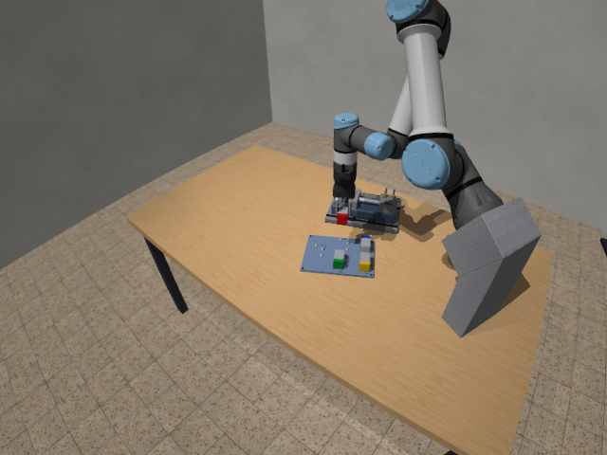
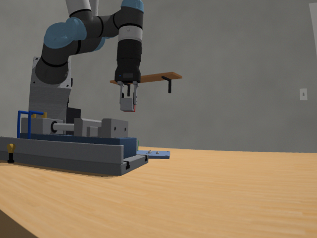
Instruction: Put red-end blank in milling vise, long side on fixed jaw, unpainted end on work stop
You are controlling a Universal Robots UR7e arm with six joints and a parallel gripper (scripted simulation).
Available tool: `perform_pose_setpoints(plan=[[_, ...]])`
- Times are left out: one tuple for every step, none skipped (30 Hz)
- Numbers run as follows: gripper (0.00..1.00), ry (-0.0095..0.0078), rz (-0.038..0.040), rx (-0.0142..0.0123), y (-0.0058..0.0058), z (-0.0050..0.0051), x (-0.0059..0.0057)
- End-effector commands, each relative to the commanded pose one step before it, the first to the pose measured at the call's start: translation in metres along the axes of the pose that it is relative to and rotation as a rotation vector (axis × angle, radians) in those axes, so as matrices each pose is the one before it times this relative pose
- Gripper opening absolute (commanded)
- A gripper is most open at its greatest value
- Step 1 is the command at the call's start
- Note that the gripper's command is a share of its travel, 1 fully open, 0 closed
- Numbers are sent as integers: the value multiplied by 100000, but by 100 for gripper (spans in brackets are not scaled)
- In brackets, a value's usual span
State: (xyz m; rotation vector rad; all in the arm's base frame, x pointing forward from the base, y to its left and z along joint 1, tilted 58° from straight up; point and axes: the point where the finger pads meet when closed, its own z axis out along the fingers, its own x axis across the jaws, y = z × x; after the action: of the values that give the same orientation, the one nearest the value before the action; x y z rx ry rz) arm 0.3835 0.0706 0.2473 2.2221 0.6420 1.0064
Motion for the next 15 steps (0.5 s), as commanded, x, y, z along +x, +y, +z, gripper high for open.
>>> perform_pose_setpoints(plan=[[0,158,109,-292,104,19,50],[0,0,0,0,0,0,0],[0,0,0,0,0,0,0],[0,0,0,0,0,0,0],[0,0,0,0,0,0,0],[0,0,0,0,0,0,0],[0,-3,0,2,0,23,0],[0,1,0,0,0,36,0],[0,1,0,0,0,36,0],[0,1,0,0,0,36,0],[0,1,0,0,0,36,0],[0,0,0,0,0,0,0],[0,0,0,0,0,0,0],[0,0,0,0,0,0,0],[0,0,0,0,0,0,0]])
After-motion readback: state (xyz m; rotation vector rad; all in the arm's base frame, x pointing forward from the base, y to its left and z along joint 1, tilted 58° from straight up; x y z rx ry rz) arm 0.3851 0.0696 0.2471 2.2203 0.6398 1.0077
